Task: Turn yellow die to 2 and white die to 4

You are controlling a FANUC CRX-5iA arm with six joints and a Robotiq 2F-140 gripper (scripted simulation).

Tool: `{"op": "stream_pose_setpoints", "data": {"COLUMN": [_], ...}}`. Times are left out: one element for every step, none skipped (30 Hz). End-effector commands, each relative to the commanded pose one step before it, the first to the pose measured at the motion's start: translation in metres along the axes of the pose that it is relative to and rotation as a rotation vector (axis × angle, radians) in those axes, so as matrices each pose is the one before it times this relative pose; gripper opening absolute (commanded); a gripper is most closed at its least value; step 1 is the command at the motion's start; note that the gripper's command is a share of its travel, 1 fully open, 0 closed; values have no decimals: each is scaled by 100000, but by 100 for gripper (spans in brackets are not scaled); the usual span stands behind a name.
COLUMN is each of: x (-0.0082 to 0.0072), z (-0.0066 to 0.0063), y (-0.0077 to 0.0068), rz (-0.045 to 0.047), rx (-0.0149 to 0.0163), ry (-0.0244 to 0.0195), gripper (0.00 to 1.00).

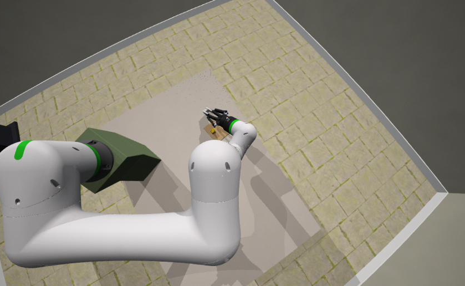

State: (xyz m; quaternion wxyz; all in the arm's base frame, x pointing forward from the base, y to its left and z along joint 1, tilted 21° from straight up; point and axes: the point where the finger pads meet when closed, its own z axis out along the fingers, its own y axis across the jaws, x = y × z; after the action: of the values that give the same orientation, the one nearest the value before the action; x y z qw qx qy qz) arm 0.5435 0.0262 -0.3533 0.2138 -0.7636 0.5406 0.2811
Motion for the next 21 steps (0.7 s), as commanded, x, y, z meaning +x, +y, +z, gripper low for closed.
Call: {"op": "stream_pose_setpoints", "data": {"x": [15, 23, 30, 37, 43, 0, 0, 49, 54, 58, 61, 64, 65, 65, 64, 61, 58, 54, 48, 43, 36], "z": [8, 12, 16, 19, 23, 0, 0, 26, 29, 31, 33, 34, 34, 34, 34, 33, 31, 28, 26, 23, 19], "y": [-17, 0, 0, 0, 0, 0, 0, 0, 0, 0, 0, 0, 0, 0, 0, 0, 0, 0, 0, 0, 0], "rz": [-31, 0, 0, 0, 0, 0, 0, 0, 0, 0, 0, 0, 0, 0, 0, 0, 0, 0, 0, 0, 0], "rx": [16, 0, 0, 0, 0, 0, 0, 0, 0, 0, 0, 0, 0, 0, 0, 0, 0, 0, 0, 0, 0], "ry": [-3, 0, 0, 0, 0, 0, 0, 0, 0, 0, 0, 0, 0, 0, 0, 0, 0, 0, 0, 0, 0], "gripper": [13, 13, 13, 13, 13, 13, 13, 13, 13, 13, 13, 13, 13, 13, 13, 13, 13, 13, 13, 13, 13]}}
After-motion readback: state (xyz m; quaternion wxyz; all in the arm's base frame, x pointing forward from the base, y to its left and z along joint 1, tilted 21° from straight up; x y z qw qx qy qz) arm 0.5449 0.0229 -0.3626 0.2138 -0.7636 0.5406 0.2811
